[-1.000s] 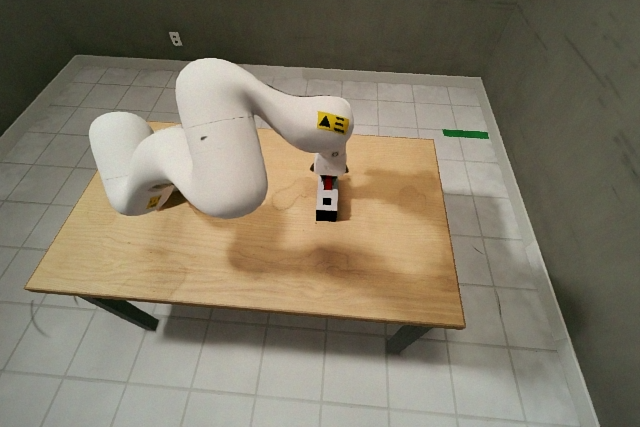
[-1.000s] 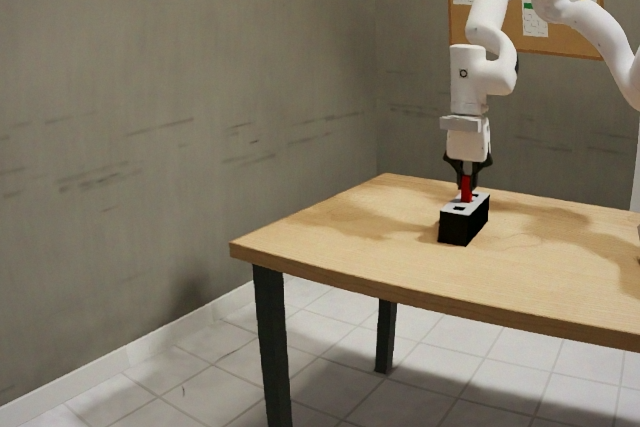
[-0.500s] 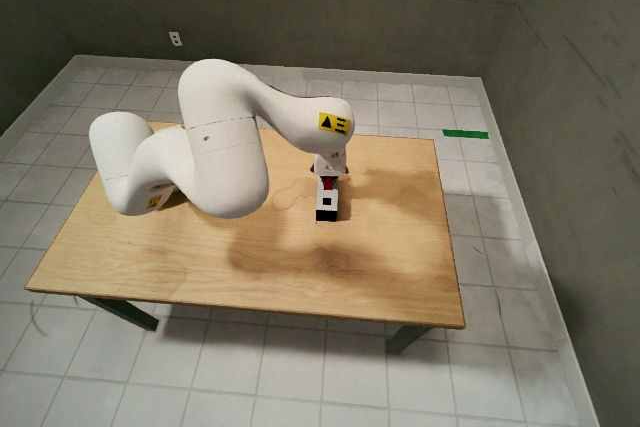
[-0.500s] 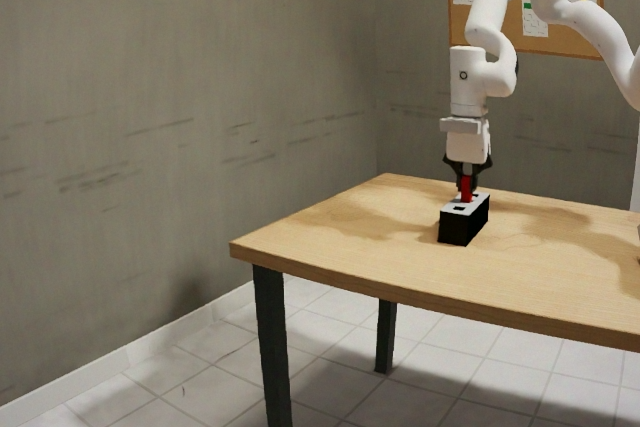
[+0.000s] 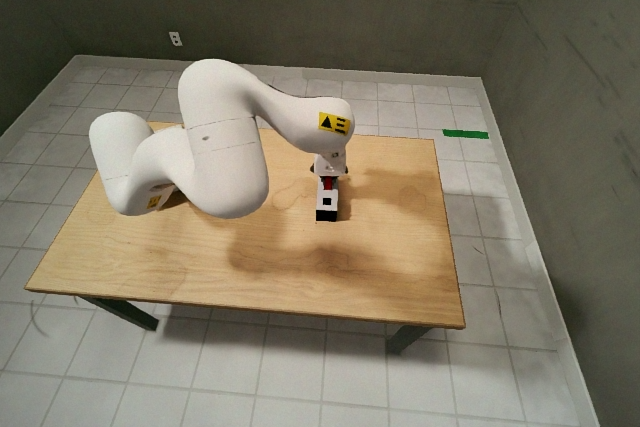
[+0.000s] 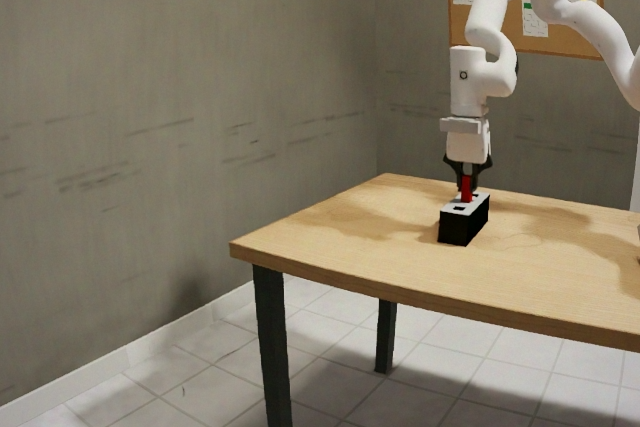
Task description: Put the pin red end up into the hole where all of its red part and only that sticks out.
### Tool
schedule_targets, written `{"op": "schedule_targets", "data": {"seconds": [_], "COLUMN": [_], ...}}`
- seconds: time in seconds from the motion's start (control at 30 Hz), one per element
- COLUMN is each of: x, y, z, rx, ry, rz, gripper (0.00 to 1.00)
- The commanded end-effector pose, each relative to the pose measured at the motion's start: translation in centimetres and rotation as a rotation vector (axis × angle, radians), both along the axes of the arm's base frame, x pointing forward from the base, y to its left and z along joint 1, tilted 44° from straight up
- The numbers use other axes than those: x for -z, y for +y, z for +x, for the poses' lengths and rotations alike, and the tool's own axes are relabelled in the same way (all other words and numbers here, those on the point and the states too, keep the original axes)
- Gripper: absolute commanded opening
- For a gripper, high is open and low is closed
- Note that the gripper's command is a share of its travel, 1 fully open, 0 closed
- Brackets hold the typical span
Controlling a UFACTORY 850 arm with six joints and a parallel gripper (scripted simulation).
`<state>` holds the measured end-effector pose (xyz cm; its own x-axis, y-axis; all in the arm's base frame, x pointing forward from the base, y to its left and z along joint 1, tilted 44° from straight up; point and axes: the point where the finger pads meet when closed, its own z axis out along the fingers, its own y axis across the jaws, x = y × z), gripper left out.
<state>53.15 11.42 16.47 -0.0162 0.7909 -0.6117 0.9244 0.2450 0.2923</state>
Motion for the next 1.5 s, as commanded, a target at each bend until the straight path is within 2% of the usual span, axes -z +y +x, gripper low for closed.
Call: {"op": "schedule_targets", "data": {"seconds": [0.0,0.67,0.7,1.47], "x": [-0.11,-0.16,-0.16,-0.16], "y": [0.10,0.12,0.12,0.12], "z": [0.07,0.03,0.03,0.03], "rx": [-0.001,-0.001,-0.001,-0.001], "ry": [-0.002,-0.002,-0.002,-0.002], "rz": [0.001,0.001,0.001,0.001], "gripper": [0.00,0.00,1.00,1.00]}}
